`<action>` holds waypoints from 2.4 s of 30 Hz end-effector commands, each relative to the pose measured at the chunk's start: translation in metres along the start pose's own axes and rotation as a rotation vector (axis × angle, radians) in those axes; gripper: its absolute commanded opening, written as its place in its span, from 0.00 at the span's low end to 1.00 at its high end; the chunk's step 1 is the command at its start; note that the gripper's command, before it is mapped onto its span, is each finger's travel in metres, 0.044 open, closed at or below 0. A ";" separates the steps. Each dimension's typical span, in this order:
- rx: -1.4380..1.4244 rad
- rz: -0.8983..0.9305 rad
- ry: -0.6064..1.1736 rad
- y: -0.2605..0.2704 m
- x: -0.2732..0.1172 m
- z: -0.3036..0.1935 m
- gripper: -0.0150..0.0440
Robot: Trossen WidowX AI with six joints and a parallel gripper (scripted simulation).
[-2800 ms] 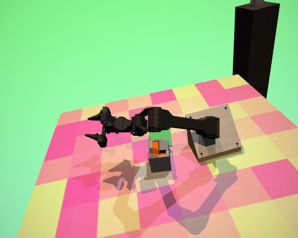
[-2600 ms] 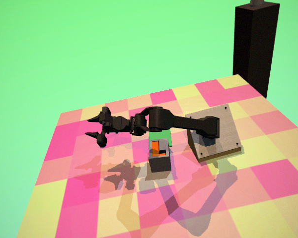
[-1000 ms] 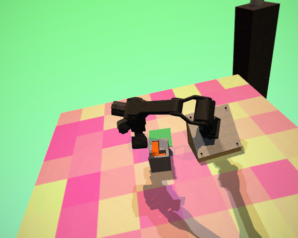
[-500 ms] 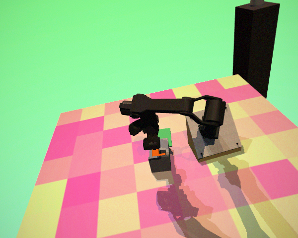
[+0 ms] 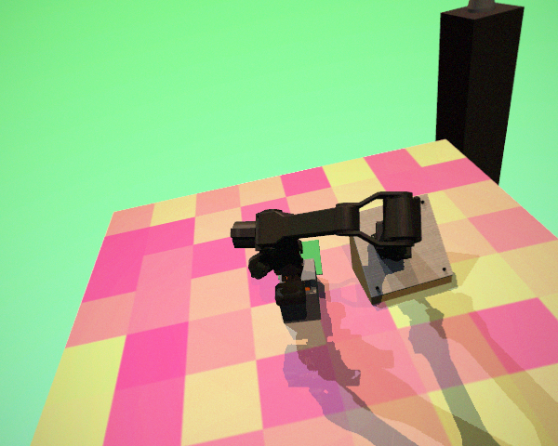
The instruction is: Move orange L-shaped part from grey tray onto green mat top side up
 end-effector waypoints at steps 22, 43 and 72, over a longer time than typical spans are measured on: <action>0.003 0.005 0.002 0.000 0.034 -0.001 0.56; -0.002 0.010 0.000 0.002 0.039 -0.001 0.56; 0.004 0.001 0.001 -0.001 -0.070 -0.001 0.56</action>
Point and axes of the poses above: the point midway between the two fingers, 35 mm back from their tips, its own x axis out along the fingers, its own y axis across the jaws, z = x × y, the point moved 1 cm from there along -x, back along the fingers, and after that the axes turned 14 degrees about x, right-handed, at the moved point
